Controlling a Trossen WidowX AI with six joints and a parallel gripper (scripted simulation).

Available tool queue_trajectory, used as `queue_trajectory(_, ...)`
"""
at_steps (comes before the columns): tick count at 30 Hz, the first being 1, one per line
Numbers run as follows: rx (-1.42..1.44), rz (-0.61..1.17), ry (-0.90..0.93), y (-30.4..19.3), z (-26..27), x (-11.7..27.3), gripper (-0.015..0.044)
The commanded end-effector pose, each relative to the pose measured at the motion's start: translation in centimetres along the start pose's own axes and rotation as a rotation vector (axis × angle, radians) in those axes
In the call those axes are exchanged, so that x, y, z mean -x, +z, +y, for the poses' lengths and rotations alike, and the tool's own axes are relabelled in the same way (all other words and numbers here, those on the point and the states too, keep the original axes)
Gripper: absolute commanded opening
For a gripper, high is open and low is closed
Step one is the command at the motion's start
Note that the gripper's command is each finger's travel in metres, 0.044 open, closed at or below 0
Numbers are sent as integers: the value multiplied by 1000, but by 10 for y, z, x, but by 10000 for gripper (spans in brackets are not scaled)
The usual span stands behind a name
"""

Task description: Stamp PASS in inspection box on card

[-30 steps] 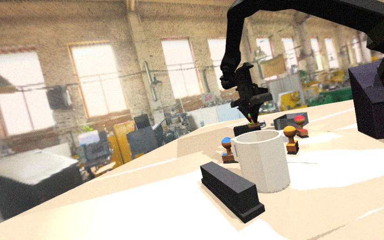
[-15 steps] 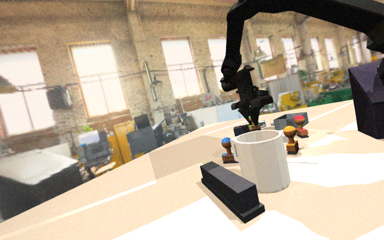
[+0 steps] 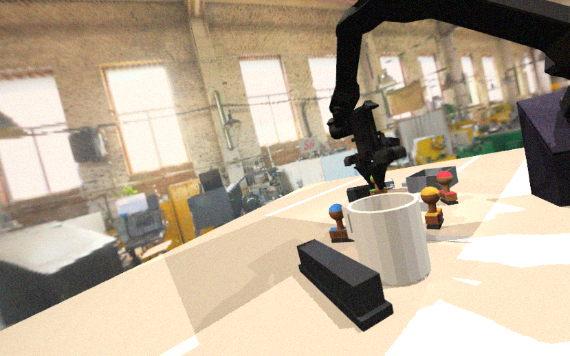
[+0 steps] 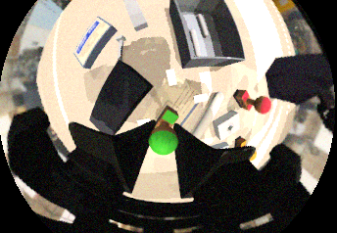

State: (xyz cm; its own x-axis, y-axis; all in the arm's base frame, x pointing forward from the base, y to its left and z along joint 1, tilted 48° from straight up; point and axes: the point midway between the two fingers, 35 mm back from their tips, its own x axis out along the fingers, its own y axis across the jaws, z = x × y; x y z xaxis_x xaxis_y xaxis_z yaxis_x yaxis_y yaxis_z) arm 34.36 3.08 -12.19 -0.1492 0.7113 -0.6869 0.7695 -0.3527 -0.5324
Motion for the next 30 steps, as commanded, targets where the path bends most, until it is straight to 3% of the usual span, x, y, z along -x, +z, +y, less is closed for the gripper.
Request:
queue_trajectory(1, -6, 4, -1, 0, 0, -3, 0)
queue_trajectory(30, -11, 4, -2, 0, -1, -12, 0)
